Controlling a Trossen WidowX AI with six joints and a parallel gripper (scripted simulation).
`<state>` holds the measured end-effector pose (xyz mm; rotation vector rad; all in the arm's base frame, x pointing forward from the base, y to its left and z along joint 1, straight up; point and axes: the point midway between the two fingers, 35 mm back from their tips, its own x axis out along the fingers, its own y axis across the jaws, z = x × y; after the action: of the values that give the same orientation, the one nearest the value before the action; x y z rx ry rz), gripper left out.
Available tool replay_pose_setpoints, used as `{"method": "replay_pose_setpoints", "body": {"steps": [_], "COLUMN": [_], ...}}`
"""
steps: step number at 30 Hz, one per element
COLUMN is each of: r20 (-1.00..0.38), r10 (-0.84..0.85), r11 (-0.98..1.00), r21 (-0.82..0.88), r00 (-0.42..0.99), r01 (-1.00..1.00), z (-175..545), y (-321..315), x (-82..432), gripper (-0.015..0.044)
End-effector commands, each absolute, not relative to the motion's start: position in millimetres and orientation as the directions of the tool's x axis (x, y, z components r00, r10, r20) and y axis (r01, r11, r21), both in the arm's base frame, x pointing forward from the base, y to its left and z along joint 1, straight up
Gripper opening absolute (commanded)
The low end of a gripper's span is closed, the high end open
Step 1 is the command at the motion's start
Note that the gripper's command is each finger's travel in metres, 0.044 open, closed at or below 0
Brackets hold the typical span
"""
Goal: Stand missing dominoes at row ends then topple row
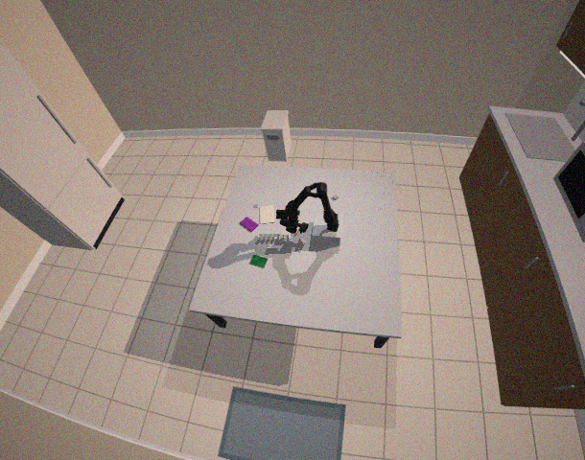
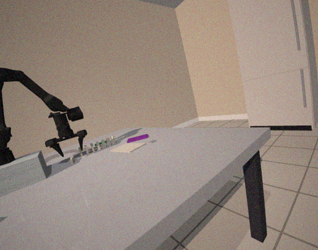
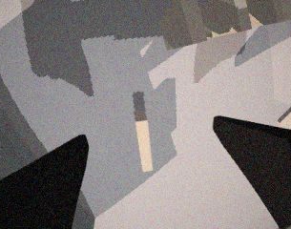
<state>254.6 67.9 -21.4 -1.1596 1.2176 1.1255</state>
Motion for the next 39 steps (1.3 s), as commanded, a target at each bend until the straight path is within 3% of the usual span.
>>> {"method": "replay_pose_setpoints", "body": {"steps": [1,20,35,39], "r20": [-1.0,-1.0,-1.0,-1.0], "r10": [0.002,0.002,0.002,0.002], "r11": [0.078,0.078,0.078,0.078], "r21": [-0.018,-0.018,-0.018,-0.018], "r00": [0.018,0.018,0.018,0.018], "r01": [-0.997,-0.997,-0.997,-0.997], "z": [-40.3,-55.8,-55.8,-55.8], "y": [65.8,65.1,65.1,65.1], "x": [248.5,249.1,249.1,249.1], "gripper": [0.044,0.044,0.0046,0.0025]}}
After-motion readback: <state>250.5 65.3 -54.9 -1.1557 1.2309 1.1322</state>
